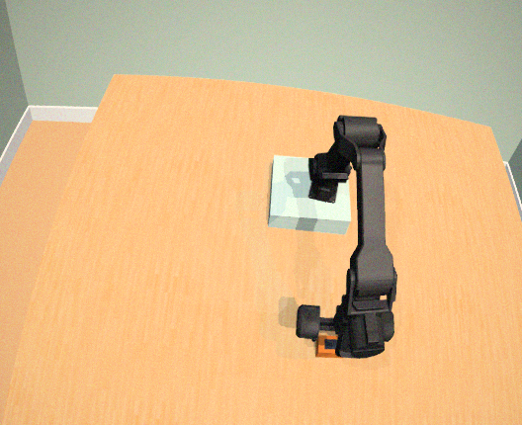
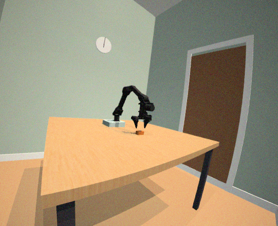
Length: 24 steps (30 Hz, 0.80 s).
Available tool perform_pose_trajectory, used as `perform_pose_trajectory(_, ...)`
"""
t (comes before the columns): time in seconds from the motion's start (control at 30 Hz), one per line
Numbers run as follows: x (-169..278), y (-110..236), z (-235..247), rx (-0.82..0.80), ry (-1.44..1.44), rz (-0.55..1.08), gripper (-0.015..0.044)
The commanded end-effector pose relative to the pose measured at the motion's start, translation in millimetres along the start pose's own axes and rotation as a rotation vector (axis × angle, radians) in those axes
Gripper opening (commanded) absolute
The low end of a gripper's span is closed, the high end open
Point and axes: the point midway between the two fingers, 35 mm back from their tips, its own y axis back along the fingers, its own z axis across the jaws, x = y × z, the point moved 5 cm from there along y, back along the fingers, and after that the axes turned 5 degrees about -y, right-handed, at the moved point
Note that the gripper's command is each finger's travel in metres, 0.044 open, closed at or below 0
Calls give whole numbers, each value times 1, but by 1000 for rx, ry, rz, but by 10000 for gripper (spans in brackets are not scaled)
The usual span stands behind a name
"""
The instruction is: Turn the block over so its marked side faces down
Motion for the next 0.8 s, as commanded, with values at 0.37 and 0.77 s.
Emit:
perform_pose_trajectory(0.37,1,-24,0,-2,7,9,440)
perform_pose_trajectory(0.77,2,-42,0,-2,7,9,440)
